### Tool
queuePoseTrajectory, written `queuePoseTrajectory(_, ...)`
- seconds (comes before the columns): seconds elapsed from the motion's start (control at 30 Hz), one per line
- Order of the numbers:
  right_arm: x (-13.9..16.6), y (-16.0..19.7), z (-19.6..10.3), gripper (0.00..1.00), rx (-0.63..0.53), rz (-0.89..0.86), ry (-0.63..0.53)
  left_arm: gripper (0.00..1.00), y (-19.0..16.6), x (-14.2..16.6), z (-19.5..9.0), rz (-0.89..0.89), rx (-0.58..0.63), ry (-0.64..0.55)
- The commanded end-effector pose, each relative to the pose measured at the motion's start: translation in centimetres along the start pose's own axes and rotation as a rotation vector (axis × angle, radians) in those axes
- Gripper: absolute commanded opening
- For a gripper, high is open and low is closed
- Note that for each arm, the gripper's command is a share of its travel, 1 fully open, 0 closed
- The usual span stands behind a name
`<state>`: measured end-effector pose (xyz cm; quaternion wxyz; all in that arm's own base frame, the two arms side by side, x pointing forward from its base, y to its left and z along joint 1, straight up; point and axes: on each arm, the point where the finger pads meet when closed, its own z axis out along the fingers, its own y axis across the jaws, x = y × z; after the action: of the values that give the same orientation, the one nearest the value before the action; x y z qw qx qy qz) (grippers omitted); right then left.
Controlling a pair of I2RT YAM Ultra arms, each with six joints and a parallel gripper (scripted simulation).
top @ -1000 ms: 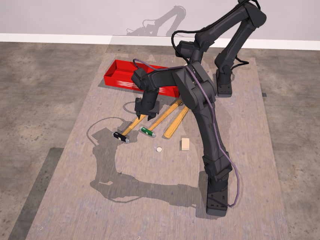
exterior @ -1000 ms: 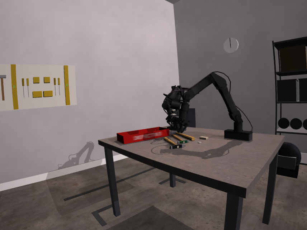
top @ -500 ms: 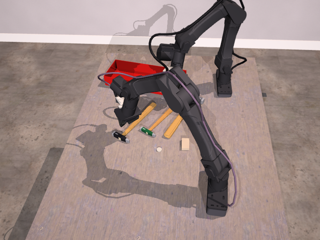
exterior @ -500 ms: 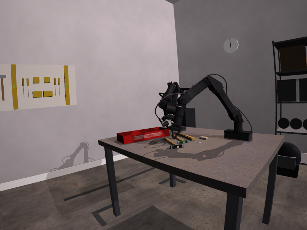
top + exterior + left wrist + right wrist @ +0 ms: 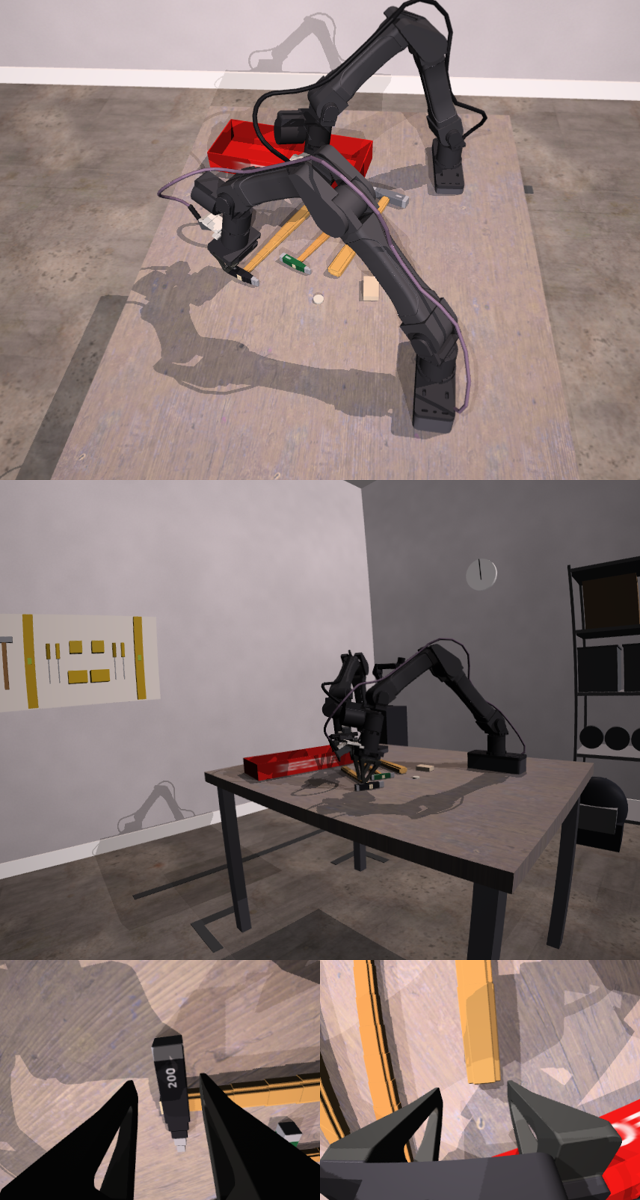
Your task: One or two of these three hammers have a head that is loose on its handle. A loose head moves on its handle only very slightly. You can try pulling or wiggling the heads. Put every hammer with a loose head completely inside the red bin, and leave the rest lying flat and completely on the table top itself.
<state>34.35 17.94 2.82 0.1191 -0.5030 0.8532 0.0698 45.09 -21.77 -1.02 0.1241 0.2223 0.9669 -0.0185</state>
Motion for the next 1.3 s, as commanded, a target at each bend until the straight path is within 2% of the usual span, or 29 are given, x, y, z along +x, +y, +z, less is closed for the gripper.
queuePoseTrajectory(0.0, -1.2, -0.6, 0.3, 0.50, 0.011, 0.007, 0.015, 0.41, 0.0, -1.5, -1.3, -0.023, 0.014, -0.039)
queuePoseTrajectory(0.3, -2.0, -0.9, 0.8, 0.50, 0.009, 0.004, 0.001, 0.41, -0.2, -1.2, -0.9, -0.030, 0.023, -0.020)
queuePoseTrajectory(0.53, -2.6, -1.1, 1.9, 0.50, 0.019, 0.002, -0.008, 0.41, -0.5, -2.1, 0.1, -0.024, 0.023, -0.044)
queuePoseTrajectory(0.9, -2.2, -0.9, 3.5, 0.50, 0.011, 0.004, 0.000, 0.41, -0.5, -2.3, 1.1, -0.023, 0.023, -0.050)
queuePoseTrajectory(0.93, -2.2, -0.9, 3.5, 0.43, 0.011, 0.004, 0.000, 0.41, -0.5, -2.3, 0.9, -0.023, 0.023, -0.052)
queuePoseTrajectory(1.0, -2.3, -0.9, 3.5, 0.43, 0.012, 0.004, -0.001, 0.41, -0.5, -2.3, 0.8, -0.023, 0.023, -0.052)
queuePoseTrajectory(1.03, -2.3, -0.9, 3.4, 0.38, 0.012, 0.003, -0.002, 0.41, -0.5, -2.2, 0.8, -0.023, 0.023, -0.048)
queuePoseTrajectory(1.1, -2.3, -1.1, 3.0, 0.38, 0.019, 0.000, -0.011, 0.41, -0.5, -2.1, 0.9, -0.023, 0.023, -0.043)
queuePoseTrajectory(1.13, -2.3, -1.1, 3.0, 0.34, 0.019, 0.000, -0.011, 0.41, -0.5, -2.1, 0.9, -0.023, 0.023, -0.043)
queuePoseTrajectory(1.2, -2.3, -1.1, 3.0, 0.34, 0.019, 0.000, -0.011, 0.41, -0.5, -2.1, 0.9, -0.023, 0.023, -0.043)
queuePoseTrajectory(1.23, -2.3, -1.1, 3.0, 0.30, 0.019, 0.000, -0.011, 0.41, -0.5, -2.1, 0.9, -0.023, 0.023, -0.043)
queuePoseTrajectory(1.27, -2.2, -1.1, 3.0, 0.30, 0.019, 0.001, -0.010, 0.41, -0.5, -2.1, 0.9, -0.023, 0.023, -0.043)
